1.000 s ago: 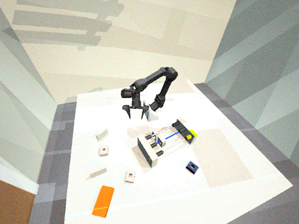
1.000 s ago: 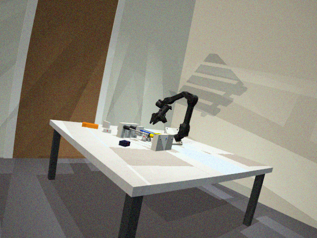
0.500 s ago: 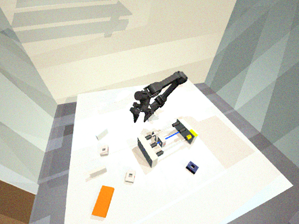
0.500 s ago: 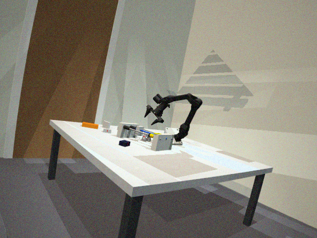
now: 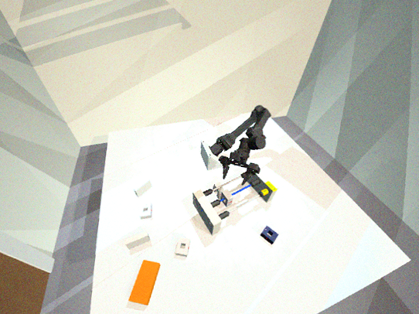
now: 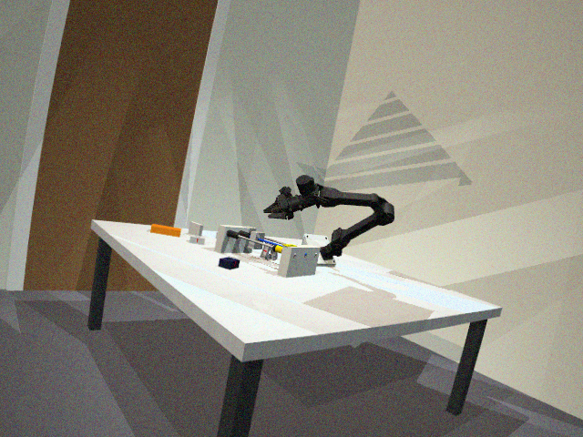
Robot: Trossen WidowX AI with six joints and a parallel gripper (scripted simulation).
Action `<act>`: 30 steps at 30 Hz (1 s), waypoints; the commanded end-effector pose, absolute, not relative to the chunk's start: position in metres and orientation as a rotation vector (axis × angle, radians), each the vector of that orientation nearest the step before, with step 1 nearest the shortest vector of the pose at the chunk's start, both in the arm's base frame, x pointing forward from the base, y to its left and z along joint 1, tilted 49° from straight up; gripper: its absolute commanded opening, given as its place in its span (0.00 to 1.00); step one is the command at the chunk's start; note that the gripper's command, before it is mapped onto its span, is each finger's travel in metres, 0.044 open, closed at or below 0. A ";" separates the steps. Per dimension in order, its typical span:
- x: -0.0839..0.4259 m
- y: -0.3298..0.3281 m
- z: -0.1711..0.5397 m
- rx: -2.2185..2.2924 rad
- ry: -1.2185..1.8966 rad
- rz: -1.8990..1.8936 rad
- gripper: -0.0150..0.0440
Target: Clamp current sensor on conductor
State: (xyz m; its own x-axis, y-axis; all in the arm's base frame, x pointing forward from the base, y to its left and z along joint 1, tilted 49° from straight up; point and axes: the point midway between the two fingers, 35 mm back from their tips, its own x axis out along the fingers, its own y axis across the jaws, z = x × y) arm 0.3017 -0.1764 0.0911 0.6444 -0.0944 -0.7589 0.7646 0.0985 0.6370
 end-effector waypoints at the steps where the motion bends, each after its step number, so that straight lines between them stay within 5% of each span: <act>1: 0.323 -0.148 0.130 1.024 0.568 -0.520 1.00; 17: 0.316 0.000 0.323 0.000 -0.050 0.000 1.00; 23: 0.322 -0.003 0.316 -0.023 0.008 0.009 1.00; 30: 0.348 -0.037 0.242 -0.072 0.558 0.209 1.00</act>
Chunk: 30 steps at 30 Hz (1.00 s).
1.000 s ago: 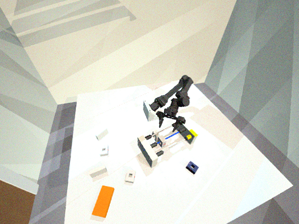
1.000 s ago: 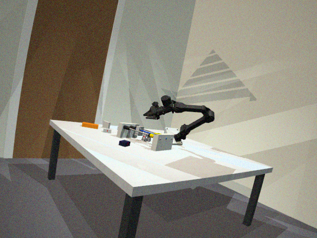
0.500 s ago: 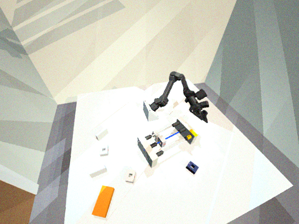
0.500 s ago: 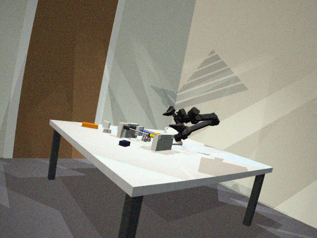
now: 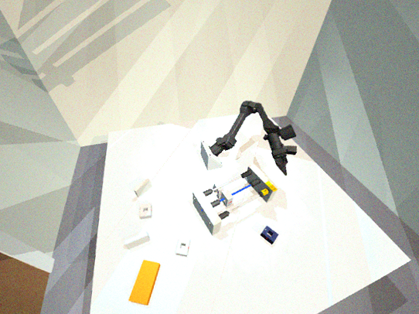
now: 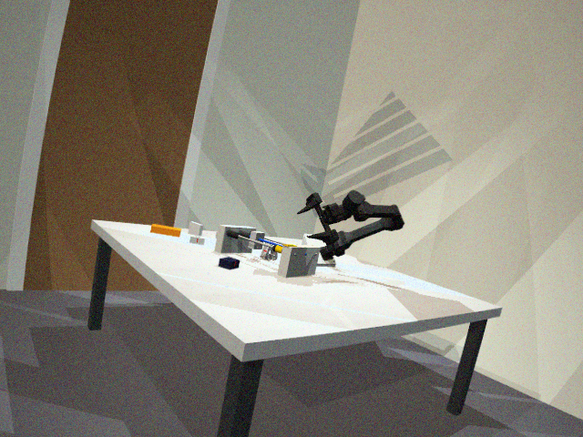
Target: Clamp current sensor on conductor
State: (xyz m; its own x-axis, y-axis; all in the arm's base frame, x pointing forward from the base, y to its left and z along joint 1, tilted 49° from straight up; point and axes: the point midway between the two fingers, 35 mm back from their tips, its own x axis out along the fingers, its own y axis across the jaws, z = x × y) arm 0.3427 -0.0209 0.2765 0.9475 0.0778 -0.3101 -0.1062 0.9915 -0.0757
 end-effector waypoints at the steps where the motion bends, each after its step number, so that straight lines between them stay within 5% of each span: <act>1: 0.347 -0.040 0.233 -0.050 0.623 0.254 1.00; 12: 0.323 -0.071 0.225 0.532 0.843 0.695 1.00; 30: 0.323 -0.072 0.226 0.544 0.839 0.699 1.00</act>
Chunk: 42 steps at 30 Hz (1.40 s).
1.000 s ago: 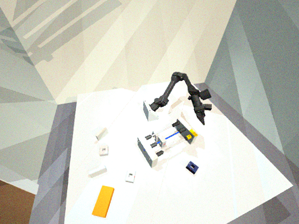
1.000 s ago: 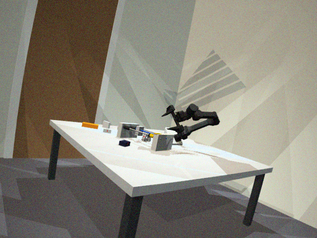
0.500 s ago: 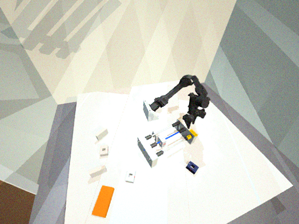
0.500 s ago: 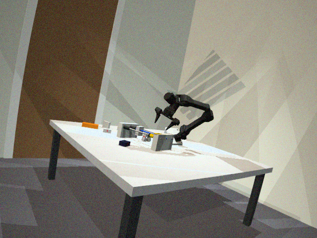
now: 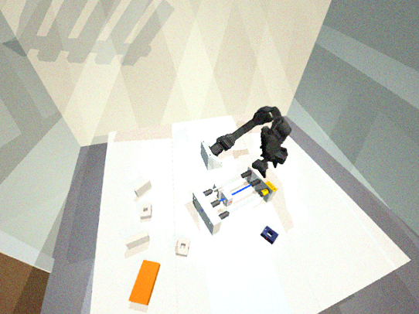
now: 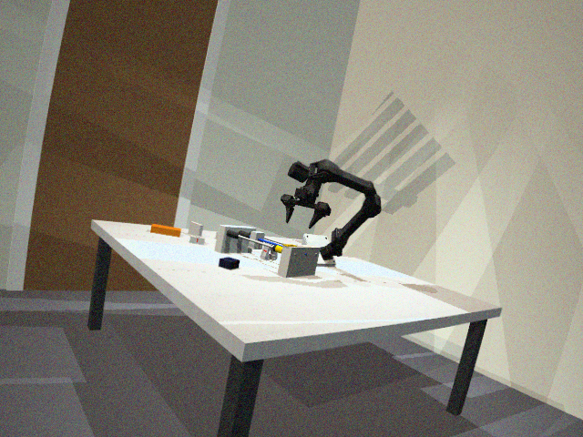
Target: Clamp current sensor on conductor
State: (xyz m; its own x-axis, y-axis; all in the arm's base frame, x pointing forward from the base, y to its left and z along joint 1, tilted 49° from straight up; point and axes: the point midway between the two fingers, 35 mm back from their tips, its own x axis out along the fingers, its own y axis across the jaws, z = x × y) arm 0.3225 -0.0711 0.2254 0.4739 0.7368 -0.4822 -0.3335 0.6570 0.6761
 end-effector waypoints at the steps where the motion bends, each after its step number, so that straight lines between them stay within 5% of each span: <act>1: 0.323 -0.072 0.226 0.544 0.839 0.699 1.00; 9: 0.323 -0.072 0.226 0.544 0.839 0.699 1.00; 15: 0.309 -0.112 0.157 0.584 0.925 0.615 0.74; 25: 0.224 -0.152 0.018 0.715 1.104 0.513 0.74; 42: 0.230 -0.140 0.004 0.717 1.107 0.511 0.74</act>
